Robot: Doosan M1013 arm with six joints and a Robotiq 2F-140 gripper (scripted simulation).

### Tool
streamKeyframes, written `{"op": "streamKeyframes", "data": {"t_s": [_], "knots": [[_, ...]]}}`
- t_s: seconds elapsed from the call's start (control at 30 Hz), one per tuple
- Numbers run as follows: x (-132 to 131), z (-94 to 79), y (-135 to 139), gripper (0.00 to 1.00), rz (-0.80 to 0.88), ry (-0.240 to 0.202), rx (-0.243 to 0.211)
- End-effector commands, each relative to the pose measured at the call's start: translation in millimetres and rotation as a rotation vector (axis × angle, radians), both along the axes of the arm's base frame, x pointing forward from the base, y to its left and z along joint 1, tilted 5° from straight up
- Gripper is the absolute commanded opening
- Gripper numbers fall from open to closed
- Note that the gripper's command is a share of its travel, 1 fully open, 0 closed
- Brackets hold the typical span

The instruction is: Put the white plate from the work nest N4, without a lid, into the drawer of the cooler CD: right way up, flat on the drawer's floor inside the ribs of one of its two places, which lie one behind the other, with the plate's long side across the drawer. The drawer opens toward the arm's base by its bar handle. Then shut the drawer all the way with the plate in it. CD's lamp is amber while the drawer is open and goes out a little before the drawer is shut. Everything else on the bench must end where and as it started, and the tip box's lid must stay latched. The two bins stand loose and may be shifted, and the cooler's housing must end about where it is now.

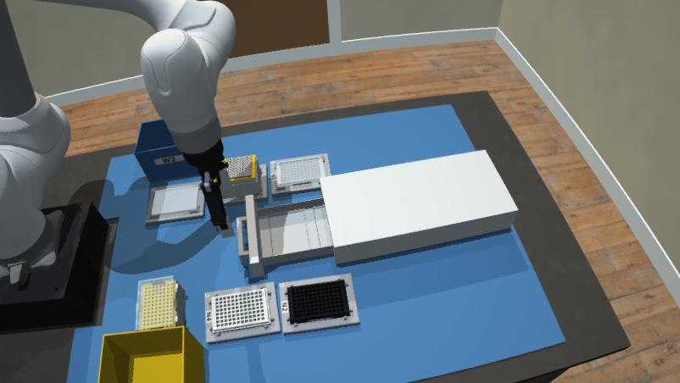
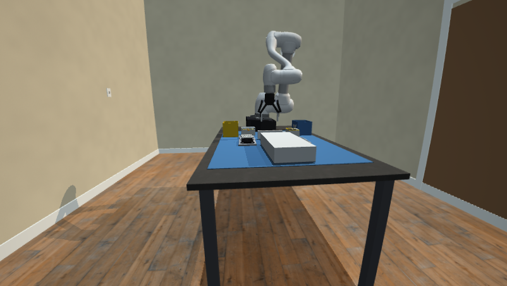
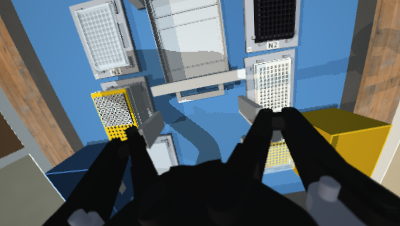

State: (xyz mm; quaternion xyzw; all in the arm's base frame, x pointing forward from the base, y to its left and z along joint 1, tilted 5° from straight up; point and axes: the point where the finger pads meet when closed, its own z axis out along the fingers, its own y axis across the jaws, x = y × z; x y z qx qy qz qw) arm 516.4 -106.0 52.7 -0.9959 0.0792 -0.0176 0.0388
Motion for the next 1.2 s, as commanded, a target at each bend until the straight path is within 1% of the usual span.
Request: {"op": "streamKeyframes", "data": {"t_s": [0.0, 0.7, 0.73, 0.87, 0.93, 1.17], "knots": [[1.4, 3.5, -2.9, 0.87, -0.006, 0.0, -0.002], [1.4, 3.5, -2.9, 0.87, -0.006, 0.0, -0.002], [0.4, 3.4, -6.7, 0.66, -0.002, -0.001, -0.002], [-3.3, 2.8, -22.3, 0.66, -0.002, -0.001, -0.002], [-3.3, 2.8, -22.3, 0.66, -0.002, -0.001, -0.002], [-9.9, 1.9, -49.5, 0.66, -0.002, -0.001, -0.002]]}}
